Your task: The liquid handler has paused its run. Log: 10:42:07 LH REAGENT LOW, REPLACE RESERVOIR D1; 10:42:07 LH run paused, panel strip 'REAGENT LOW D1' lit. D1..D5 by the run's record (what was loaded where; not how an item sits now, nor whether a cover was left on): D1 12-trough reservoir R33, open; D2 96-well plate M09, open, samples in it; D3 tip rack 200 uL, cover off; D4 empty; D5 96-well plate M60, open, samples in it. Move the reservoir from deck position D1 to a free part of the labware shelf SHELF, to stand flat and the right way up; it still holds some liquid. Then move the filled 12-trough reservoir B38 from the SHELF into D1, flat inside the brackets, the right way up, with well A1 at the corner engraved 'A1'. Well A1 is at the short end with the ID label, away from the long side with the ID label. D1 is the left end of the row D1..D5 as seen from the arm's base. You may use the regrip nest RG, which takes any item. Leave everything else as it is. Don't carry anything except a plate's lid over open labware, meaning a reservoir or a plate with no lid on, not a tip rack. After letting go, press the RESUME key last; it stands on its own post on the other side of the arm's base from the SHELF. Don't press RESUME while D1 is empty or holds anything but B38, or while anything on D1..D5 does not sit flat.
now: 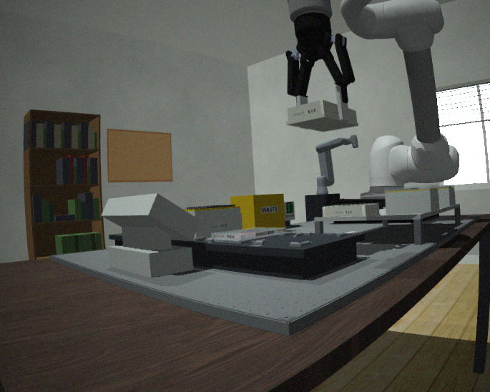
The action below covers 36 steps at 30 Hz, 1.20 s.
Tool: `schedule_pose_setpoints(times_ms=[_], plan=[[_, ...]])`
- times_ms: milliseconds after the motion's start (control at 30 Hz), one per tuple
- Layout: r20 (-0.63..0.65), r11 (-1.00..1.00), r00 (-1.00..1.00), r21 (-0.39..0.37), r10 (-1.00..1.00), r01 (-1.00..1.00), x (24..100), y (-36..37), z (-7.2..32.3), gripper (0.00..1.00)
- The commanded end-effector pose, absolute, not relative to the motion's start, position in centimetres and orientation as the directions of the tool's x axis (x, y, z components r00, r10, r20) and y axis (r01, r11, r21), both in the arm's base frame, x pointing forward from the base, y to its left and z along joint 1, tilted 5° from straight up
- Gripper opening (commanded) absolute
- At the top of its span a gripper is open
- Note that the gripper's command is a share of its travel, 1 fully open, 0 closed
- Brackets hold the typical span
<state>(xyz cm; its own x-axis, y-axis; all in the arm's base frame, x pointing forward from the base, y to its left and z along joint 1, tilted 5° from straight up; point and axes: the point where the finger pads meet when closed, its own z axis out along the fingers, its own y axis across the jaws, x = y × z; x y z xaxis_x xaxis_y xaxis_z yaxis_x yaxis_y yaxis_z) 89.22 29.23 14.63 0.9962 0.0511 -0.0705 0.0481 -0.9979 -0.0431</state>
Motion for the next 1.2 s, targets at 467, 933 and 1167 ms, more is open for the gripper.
schedule_pose_setpoints(times_ms=[467, 933, 1167], plan=[[-0.07, -0.998, 0.996, -0.043, 0.051, 0.048, 92.7, 29.4, 14.4, 0.0], [-0.07, -0.998, 0.996, -0.043, 0.051, 0.048, 95.9, 29.6, 14.2, 0.0], [-0.07, -0.998, 0.996, -0.043, 0.051, 0.048, 97.1, 29.7, 14.1, 0.0]])
